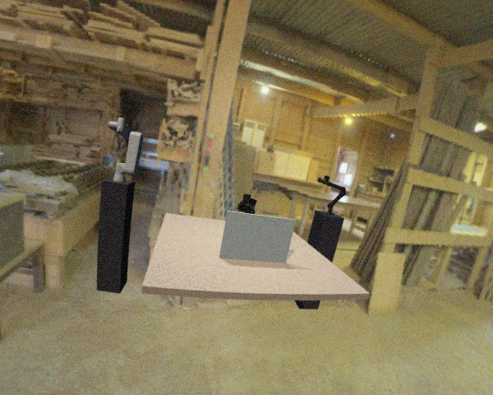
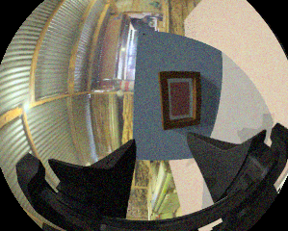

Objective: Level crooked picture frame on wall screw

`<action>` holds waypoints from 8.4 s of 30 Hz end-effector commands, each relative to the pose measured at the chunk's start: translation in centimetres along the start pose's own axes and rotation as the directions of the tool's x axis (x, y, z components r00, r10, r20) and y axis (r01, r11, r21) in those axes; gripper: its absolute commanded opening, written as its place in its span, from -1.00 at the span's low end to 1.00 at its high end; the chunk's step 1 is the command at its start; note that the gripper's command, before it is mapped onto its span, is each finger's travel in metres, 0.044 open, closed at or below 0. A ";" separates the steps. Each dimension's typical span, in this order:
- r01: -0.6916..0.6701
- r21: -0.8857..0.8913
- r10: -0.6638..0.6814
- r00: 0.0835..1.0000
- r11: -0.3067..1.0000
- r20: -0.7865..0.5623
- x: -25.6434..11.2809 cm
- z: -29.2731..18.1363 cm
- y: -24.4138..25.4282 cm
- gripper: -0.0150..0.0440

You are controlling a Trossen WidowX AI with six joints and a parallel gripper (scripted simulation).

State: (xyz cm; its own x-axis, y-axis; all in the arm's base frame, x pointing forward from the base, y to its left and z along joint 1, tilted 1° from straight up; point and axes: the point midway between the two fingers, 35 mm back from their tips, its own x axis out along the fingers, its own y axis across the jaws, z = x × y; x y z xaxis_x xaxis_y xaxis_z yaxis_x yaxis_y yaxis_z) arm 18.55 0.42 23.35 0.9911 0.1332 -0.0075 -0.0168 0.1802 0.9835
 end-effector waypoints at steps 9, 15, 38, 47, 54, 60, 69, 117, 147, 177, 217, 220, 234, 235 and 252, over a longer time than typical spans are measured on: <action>0.002 0.005 -0.002 1.000 1.000 -0.004 0.0 -0.1 -0.1 0.39; 0.002 0.005 -0.002 1.000 1.000 -0.004 0.0 -0.1 -0.1 0.39; -0.004 -0.001 0.004 1.000 1.000 0.013 1.8 0.8 -0.3 0.39; -0.022 0.003 0.022 0.998 1.000 0.060 7.5 1.0 -2.9 0.39; -0.027 0.006 0.026 0.997 1.000 0.073 8.5 0.4 -3.9 0.39; -0.026 0.006 0.025 0.997 1.000 0.073 7.8 0.0 -3.8 0.39; -0.027 0.006 0.027 0.997 1.000 0.073 9.1 0.1 -3.4 0.39; -0.034 0.006 0.034 0.997 0.999 0.074 17.9 0.7 -3.4 0.39; -0.036 0.006 0.035 0.997 0.999 0.075 19.8 0.8 -3.4 0.39; -0.036 0.006 0.035 0.997 0.999 0.075 19.8 0.9 -3.4 -0.35; -0.036 0.006 0.035 0.997 0.999 0.075 19.8 0.8 -2.9 -0.49; -0.036 0.006 0.035 0.997 0.999 0.075 19.8 0.8 -2.8 -0.49; -0.036 0.006 0.035 0.997 0.999 0.075 19.8 0.8 -2.7 -0.49; -0.036 0.006 0.035 0.997 0.999 0.075 19.8 0.8 -2.6 -0.49; -0.036 0.006 0.035 0.997 0.999 0.075 19.8 0.8 -2.4 -0.49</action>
State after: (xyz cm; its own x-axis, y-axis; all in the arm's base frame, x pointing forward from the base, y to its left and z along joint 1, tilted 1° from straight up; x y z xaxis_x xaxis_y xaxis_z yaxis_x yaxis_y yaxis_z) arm 38.27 1.82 20.44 0.9973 0.0683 0.0265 -0.0379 0.1720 0.9844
